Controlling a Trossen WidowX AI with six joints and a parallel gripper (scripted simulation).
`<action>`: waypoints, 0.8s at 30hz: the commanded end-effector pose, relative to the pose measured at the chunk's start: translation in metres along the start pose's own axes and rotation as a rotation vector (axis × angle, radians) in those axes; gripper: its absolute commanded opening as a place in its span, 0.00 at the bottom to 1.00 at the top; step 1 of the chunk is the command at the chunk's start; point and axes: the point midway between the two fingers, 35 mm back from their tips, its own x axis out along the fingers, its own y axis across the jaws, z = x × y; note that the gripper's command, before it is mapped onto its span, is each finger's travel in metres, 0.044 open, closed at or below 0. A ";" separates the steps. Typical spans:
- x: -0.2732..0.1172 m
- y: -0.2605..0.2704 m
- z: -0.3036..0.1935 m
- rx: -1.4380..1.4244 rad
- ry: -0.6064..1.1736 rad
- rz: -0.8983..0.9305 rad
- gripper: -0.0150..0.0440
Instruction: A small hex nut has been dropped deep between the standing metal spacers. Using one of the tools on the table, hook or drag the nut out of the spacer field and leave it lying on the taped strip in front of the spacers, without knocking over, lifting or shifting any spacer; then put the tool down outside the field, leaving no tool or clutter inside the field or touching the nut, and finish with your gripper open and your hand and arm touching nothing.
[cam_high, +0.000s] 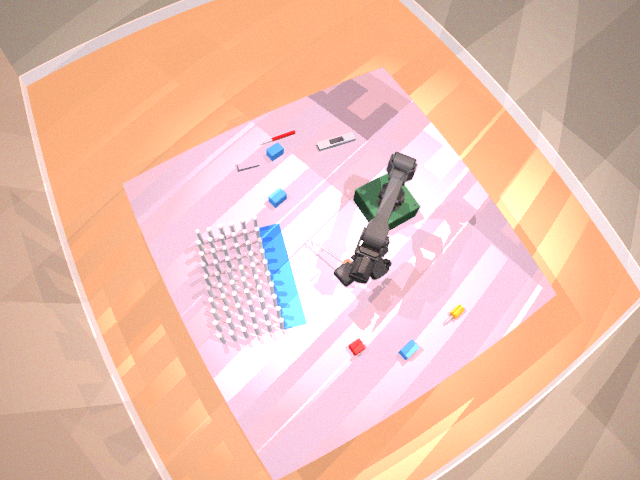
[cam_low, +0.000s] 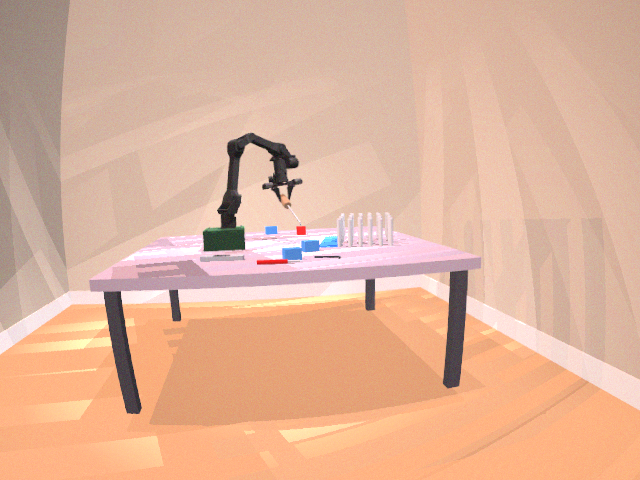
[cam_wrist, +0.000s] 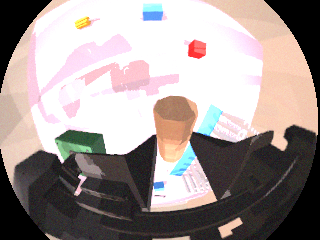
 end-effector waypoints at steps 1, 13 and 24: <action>-0.002 0.001 -0.012 -0.131 0.043 -0.034 0.25; -0.002 0.008 -0.043 -0.516 0.186 -0.074 0.25; -0.003 0.016 -0.072 -0.861 0.335 -0.056 0.25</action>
